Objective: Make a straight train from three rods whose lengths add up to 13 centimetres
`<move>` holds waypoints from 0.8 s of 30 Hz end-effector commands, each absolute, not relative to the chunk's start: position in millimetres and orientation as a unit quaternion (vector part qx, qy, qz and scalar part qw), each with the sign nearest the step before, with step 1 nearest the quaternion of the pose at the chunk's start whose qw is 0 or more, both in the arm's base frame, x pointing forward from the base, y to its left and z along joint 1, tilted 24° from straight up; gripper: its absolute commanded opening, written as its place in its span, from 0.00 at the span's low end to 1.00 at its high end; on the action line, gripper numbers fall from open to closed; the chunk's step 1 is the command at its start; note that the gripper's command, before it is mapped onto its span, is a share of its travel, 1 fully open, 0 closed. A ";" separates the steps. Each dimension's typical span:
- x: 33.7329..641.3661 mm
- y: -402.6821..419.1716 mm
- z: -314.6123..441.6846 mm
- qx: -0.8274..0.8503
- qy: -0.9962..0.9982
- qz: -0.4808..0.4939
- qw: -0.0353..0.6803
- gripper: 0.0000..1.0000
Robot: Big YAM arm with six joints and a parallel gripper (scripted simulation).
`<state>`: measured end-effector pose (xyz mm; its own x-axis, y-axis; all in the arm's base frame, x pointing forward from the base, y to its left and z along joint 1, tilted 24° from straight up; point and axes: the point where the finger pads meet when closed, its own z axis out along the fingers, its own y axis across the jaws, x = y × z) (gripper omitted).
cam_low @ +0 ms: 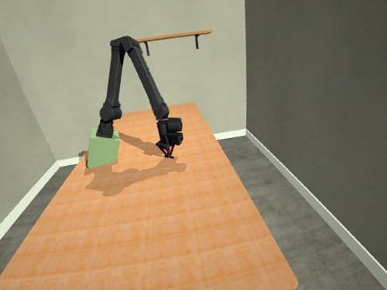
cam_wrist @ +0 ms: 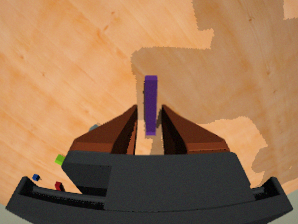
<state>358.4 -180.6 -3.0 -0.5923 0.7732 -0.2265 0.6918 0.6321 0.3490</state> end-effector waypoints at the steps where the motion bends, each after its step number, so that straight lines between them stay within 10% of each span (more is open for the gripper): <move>1: 370.6 -181.7 -2.0 0.409 0.886 0.112 0.186 0.23; 16: 370.6 -181.7 -2.0 0.409 0.886 0.112 0.186 0.23; 17: 370.6 -181.7 -2.0 0.409 0.886 0.112 0.186 0.04; 24: 370.7 -181.7 -2.0 0.409 0.886 0.112 0.186 0.04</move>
